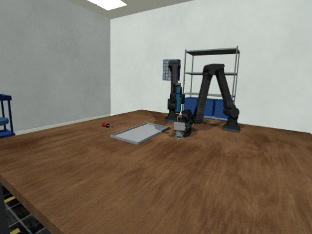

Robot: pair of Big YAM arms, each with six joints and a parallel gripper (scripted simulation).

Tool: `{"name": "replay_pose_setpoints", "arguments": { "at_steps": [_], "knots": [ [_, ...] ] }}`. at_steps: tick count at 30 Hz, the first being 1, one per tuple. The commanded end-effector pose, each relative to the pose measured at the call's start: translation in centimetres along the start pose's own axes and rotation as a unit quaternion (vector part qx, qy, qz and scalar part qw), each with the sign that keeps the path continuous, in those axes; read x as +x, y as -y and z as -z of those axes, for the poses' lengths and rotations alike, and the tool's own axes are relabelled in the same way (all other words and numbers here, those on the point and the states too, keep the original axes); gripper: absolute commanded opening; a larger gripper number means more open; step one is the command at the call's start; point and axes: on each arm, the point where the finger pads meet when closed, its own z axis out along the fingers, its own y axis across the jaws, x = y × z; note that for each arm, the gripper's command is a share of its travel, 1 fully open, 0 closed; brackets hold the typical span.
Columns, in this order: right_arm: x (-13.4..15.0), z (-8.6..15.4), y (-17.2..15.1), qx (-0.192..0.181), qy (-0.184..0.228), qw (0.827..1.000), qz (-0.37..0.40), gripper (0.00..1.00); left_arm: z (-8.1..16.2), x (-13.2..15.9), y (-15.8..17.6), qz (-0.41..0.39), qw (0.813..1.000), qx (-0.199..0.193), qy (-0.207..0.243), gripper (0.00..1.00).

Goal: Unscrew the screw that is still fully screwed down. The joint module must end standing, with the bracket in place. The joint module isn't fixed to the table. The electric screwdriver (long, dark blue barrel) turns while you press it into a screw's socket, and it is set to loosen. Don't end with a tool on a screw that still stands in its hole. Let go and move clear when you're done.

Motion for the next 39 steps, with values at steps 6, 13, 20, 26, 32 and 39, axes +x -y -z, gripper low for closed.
{"name": "replay_pose_setpoints", "arguments": {
  "at_steps": [6,13,20,26,32,39],
  "knots": [
    [-6.4,-2.6,-0.6,-0.005,0.067,0.998,-0.005,0.42,-0.2,-0.8,0.5,0.006,1.0,0.003,0.009,0.59],
    [-6.4,-2.7,-0.6,-0.005,0.069,0.998,-0.006,0.42,-0.2,-0.8,0.5,0.006,1.0,0.003,0.009,0.59],
    [-6.7,-2.6,-0.6,-0.005,0.069,0.998,-0.006,0.42,-0.2,-0.8,0.5,0.006,1.0,0.003,0.009,0.59],
    [-7.6,-2.4,-0.6,-0.005,0.076,0.997,-0.006,0.42,-0.2,-0.8,0.5,0.006,1.0,0.003,0.009,0.59],
    [-7.6,-2.5,-0.6,-0.005,0.067,0.998,-0.005,0.42,-0.2,-0.8,0.5,0.006,1.0,0.003,0.009,0.59],
    [-7.5,-2.8,-0.6,-0.005,0.067,0.998,-0.005,0.42,-0.2,-0.8,0.5,0.006,1.0,0.003,0.009,0.59]
  ]
}}
